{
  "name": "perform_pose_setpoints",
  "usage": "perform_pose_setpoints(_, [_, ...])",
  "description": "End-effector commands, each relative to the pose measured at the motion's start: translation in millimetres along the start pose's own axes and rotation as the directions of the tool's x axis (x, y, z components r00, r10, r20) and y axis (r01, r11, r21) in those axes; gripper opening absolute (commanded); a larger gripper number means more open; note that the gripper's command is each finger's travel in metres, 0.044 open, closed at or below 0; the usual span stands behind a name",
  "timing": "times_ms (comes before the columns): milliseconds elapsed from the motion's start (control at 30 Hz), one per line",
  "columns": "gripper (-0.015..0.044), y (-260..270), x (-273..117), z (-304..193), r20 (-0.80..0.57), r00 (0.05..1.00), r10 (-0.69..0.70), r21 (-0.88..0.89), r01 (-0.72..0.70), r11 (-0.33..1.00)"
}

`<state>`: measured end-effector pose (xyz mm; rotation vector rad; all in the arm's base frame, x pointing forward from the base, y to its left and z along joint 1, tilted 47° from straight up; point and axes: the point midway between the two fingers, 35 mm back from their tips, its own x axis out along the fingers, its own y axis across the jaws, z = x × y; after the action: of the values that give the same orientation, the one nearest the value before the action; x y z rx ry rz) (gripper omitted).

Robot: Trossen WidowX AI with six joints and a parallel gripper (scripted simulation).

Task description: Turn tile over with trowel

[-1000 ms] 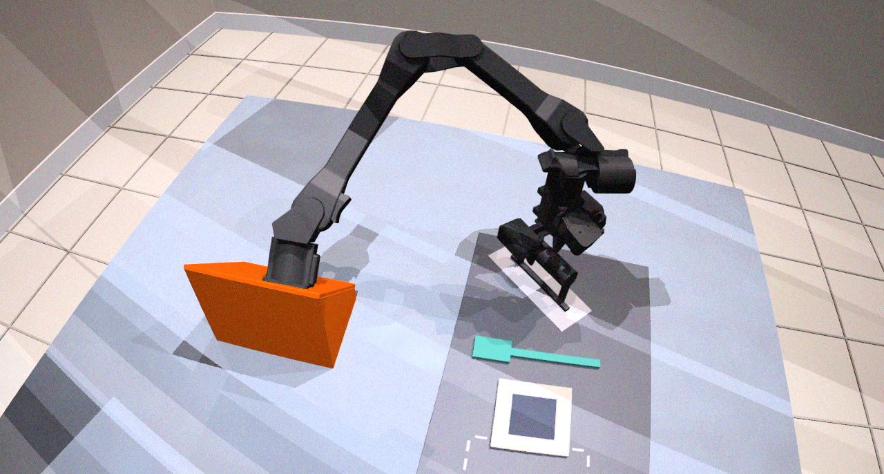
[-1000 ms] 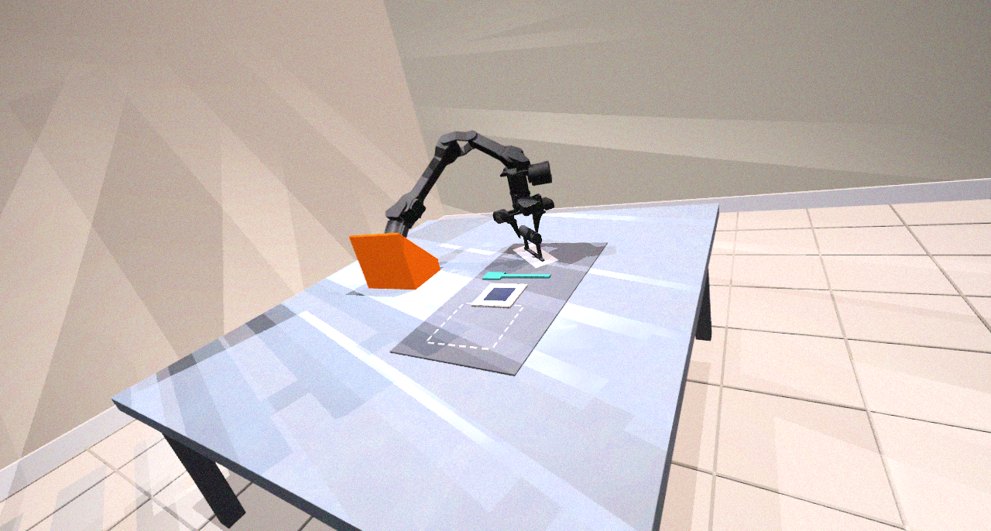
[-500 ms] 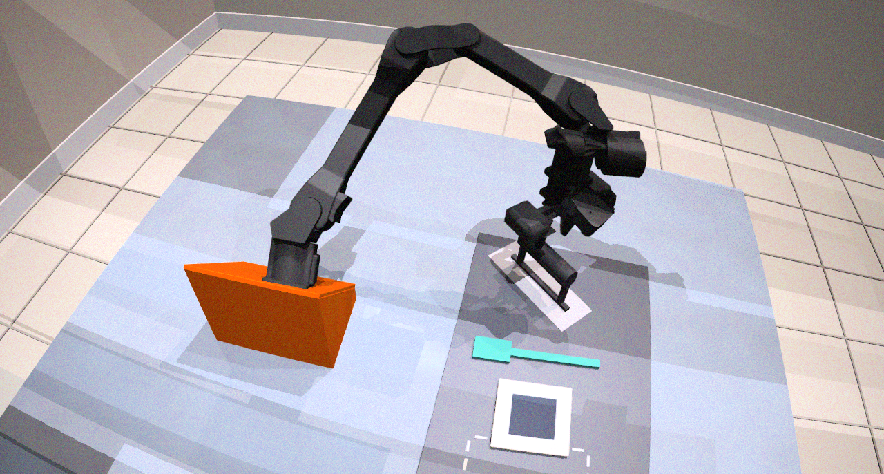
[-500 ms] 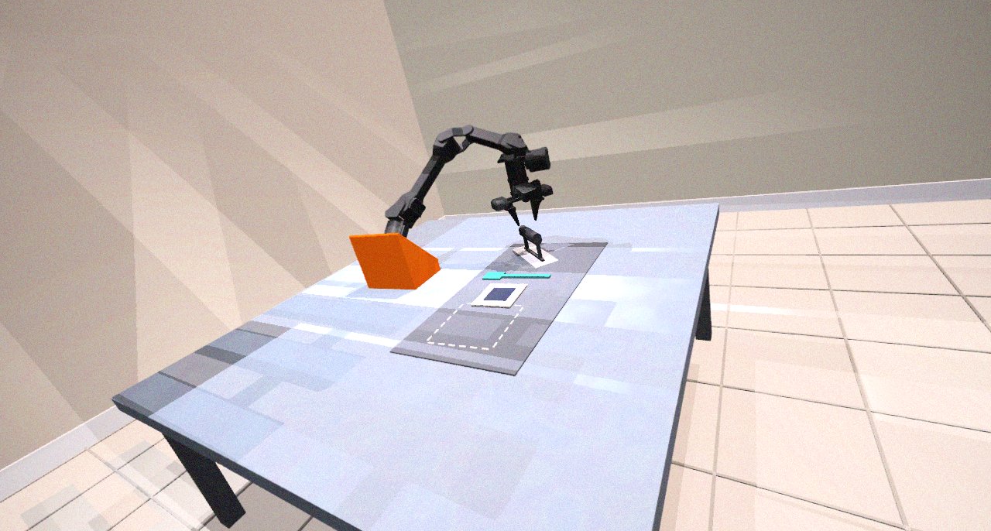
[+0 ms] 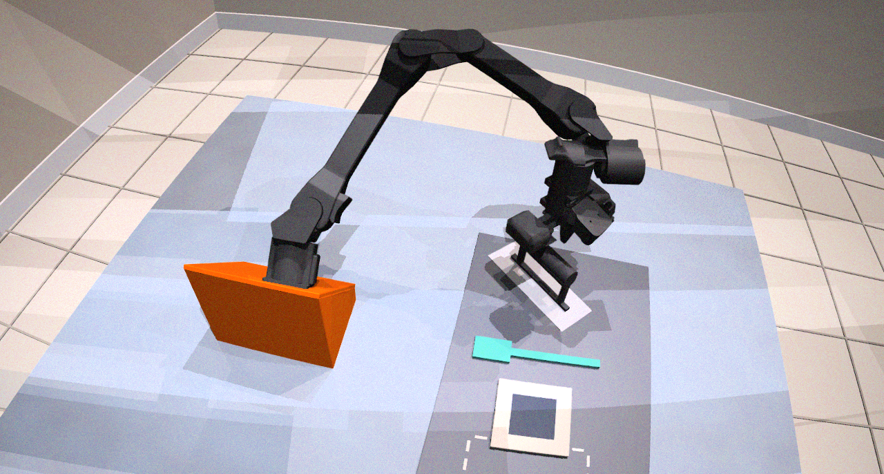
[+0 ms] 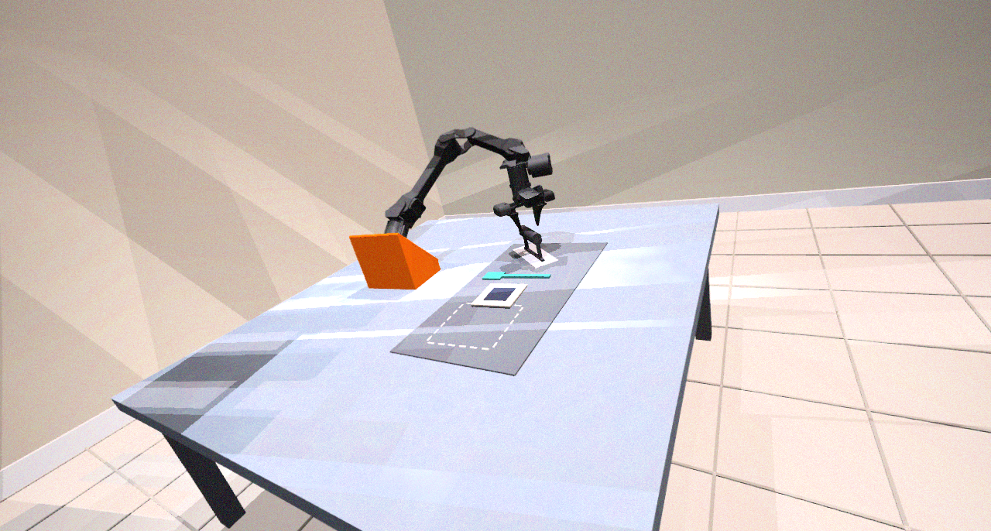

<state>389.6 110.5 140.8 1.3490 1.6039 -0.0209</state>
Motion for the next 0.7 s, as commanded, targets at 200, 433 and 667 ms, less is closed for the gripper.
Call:
perform_pose_setpoints(200, [0.027,-2,19,0,-0.003,1.0,-0.008,0.005,0.008,1.0])
perform_pose_setpoints(433, [0.027,-3,28,-1,-0.004,1.0,-0.007,0.005,0.007,1.0])
perform_pose_setpoints(667, [0.0145,-3,28,-1,-0.004,1.0,-0.007,0.005,0.007,1.0])
